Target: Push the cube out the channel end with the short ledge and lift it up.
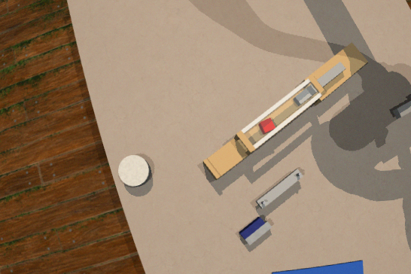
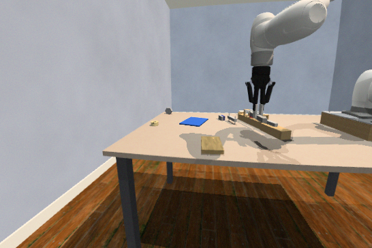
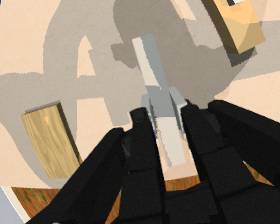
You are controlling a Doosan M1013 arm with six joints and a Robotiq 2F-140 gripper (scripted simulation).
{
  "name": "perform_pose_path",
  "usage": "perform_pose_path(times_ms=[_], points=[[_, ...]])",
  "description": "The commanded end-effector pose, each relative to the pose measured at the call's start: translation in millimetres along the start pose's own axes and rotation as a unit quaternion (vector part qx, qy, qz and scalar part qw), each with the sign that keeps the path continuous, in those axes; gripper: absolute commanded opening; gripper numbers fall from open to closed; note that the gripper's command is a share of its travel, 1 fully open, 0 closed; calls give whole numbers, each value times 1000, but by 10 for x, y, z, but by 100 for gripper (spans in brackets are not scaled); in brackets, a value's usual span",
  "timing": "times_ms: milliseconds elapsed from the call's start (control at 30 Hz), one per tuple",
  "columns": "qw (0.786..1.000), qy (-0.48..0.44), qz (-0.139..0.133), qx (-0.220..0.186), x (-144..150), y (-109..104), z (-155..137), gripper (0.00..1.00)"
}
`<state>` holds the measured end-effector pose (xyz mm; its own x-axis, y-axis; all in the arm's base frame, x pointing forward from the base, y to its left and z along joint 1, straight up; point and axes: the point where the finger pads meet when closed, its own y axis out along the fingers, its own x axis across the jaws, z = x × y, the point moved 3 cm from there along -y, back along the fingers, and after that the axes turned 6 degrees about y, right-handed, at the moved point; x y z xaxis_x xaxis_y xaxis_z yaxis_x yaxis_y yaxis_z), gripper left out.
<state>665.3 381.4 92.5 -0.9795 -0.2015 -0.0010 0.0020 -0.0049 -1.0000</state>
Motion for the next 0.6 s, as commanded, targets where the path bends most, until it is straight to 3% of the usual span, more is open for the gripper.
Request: perform_pose_path(times_ms=[0,333,367,467,567], points=[[1000,0,0,0,0,-2,0,0],[1000,-1,0,0,18,-3,3,0],[1000,-8,0,0,120,-8,23,0],[998,-61,0,0,860,-15,178,0],[995,-100,0,0,1369,17,293,0]])
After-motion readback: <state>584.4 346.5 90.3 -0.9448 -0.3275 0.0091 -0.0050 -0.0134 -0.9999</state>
